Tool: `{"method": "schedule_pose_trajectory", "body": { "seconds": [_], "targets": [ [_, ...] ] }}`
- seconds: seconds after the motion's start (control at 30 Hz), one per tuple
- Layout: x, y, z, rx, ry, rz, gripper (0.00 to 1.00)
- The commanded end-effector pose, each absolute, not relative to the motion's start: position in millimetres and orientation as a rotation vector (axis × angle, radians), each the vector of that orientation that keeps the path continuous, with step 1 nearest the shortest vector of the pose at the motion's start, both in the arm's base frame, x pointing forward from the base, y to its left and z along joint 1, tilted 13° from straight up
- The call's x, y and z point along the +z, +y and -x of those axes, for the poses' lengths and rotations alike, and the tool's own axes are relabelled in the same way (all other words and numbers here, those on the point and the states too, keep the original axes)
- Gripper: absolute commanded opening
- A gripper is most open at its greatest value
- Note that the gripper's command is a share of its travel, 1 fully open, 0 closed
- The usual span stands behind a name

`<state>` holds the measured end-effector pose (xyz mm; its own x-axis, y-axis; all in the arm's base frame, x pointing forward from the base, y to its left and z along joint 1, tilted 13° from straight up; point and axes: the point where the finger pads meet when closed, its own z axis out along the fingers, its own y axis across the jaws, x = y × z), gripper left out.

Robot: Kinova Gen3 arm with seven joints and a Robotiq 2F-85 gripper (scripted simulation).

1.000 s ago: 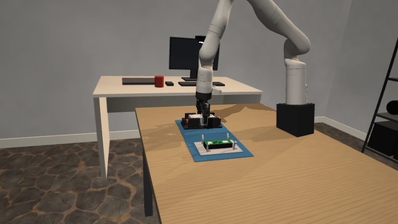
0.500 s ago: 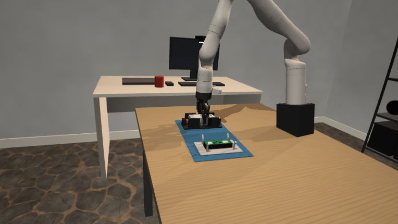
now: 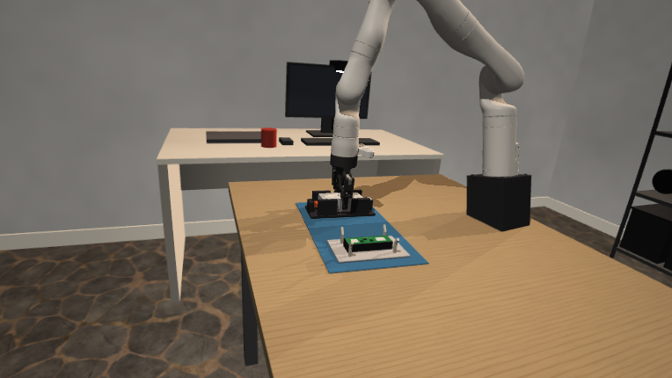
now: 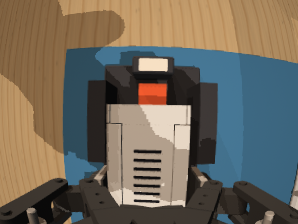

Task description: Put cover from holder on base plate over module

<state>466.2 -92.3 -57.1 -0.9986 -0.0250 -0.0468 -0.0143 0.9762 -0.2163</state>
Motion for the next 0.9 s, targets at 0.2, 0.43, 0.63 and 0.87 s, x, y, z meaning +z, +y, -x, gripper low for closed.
{"method": "schedule_pose_trajectory", "body": {
  "seconds": [0.2, 0.43, 0.63, 0.87],
  "targets": [
    [-56.4, -92.1, -466.9, -0.335, 3.072, 0.031, 0.70],
    [-56.4, -92.1, -466.9, -0.335, 3.072, 0.031, 0.00],
    [-56.4, -92.1, -466.9, -0.335, 3.072, 0.031, 0.00],
    [-55.4, -93.4, -467.1, -0.337, 3.071, 0.029, 0.00]
  ]
}}
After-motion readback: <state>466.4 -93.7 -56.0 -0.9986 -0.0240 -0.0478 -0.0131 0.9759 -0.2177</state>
